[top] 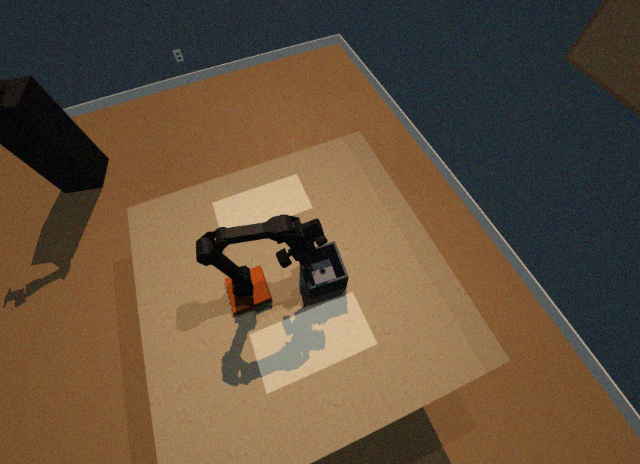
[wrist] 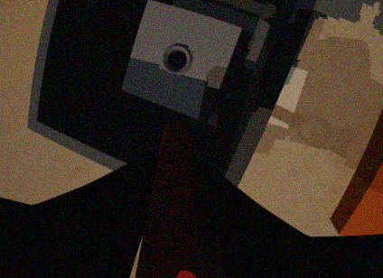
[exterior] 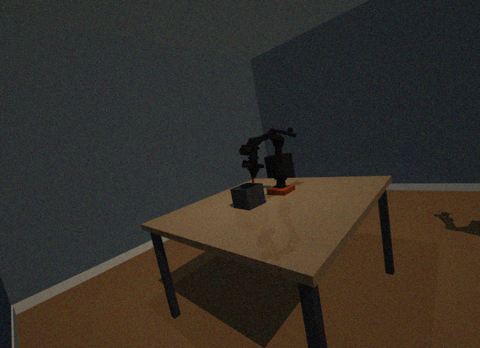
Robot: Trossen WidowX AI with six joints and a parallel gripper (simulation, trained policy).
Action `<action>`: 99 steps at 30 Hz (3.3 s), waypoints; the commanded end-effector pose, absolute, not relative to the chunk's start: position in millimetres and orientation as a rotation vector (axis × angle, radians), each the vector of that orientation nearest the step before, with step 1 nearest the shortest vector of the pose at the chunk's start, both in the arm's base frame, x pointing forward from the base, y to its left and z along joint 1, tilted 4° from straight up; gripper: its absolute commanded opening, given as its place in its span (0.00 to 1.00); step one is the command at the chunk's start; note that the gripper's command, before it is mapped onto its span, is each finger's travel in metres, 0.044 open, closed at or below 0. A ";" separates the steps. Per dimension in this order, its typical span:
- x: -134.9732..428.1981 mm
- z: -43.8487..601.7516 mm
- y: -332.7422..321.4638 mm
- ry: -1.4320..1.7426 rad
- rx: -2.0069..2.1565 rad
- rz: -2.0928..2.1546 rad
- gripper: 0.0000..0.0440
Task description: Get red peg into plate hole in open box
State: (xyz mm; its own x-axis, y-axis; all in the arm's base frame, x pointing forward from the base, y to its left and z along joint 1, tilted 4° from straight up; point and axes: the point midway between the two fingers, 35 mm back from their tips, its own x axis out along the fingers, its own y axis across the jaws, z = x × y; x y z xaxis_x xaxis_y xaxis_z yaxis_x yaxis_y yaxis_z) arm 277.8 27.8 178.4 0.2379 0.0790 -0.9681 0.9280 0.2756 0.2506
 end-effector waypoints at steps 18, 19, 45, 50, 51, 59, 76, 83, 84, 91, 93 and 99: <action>302.9 129.1 3.0 1.276 1.110 -0.840 0.00; 304.0 126.3 3.0 1.281 1.111 -0.838 0.01; 325.7 64.8 2.4 1.359 1.045 -0.788 0.11; 325.6 59.4 4.0 1.383 1.038 -0.789 0.26; 325.3 60.0 3.7 1.392 1.040 -0.792 0.26; 338.5 77.1 2.8 1.411 1.098 -0.748 0.25; 360.4 115.0 8.7 1.446 1.249 -0.587 0.24; 369.6 120.9 10.1 1.467 1.294 -0.517 0.24; 371.0 121.2 10.0 1.470 1.299 -0.509 0.24; 379.3 123.2 9.7 1.487 1.326 -0.455 0.24; 381.5 123.8 9.3 1.490 1.332 -0.440 0.25; 387.1 125.0 8.5 1.499 1.344 -0.396 0.25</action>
State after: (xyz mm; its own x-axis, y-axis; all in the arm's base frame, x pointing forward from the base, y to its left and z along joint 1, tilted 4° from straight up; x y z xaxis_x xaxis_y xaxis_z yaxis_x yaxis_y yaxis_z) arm 380.5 8.9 125.8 0.1558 0.5159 -0.8424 0.8797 0.3153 0.3558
